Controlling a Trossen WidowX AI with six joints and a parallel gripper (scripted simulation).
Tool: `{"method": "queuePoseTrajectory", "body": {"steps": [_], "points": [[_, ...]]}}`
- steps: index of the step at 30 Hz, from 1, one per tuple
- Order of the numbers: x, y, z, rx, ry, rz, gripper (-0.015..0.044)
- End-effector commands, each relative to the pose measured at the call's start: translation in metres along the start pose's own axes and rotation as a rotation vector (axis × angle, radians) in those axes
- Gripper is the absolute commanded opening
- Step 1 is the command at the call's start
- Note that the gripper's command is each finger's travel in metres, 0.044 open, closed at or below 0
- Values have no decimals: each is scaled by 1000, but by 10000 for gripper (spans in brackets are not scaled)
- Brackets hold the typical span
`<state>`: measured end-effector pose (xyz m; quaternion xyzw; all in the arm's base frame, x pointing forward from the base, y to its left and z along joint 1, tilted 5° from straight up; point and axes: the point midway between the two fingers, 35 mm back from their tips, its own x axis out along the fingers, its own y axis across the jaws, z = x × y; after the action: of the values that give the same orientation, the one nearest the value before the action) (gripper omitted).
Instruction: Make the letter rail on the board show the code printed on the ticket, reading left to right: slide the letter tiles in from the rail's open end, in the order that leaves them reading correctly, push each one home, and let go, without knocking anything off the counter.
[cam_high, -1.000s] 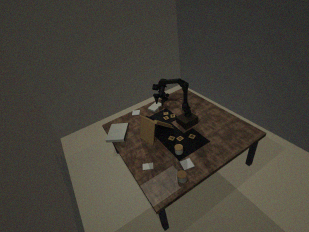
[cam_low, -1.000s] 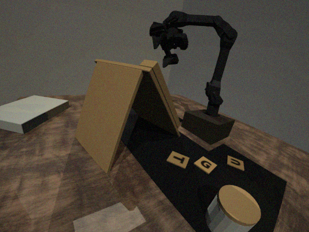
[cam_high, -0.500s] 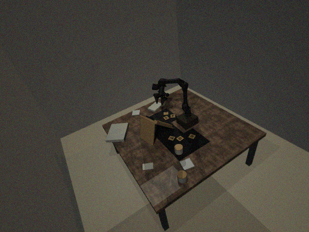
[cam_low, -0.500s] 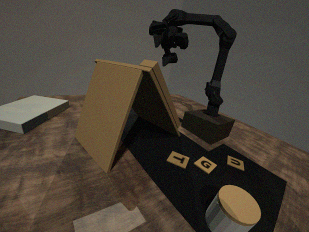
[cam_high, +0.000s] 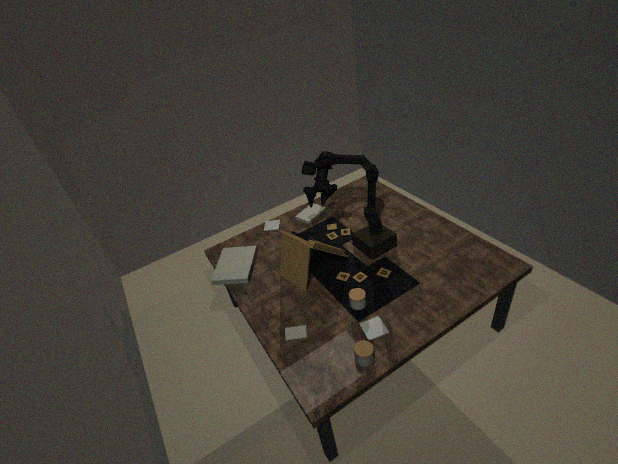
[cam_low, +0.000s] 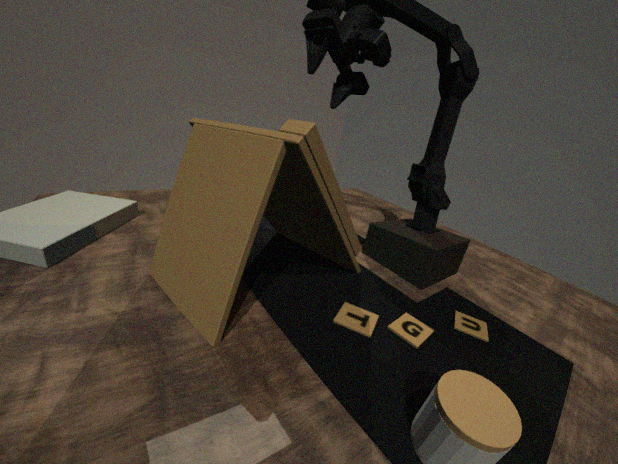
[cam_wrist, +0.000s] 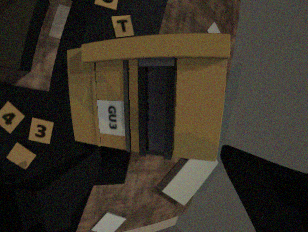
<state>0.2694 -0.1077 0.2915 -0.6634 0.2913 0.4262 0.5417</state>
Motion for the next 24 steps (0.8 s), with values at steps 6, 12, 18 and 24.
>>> {"method": "queuePoseTrajectory", "body": {"steps": [6, 12, 18, 24], "points": [[-2, -3, 0, 8, 20, 5, 440], [18, -9, 10, -54, -16, 28, 340], [94, -21, 68, -314, -150, 125, 340], [157, -14, 136, -520, -243, 228, 340]]}}
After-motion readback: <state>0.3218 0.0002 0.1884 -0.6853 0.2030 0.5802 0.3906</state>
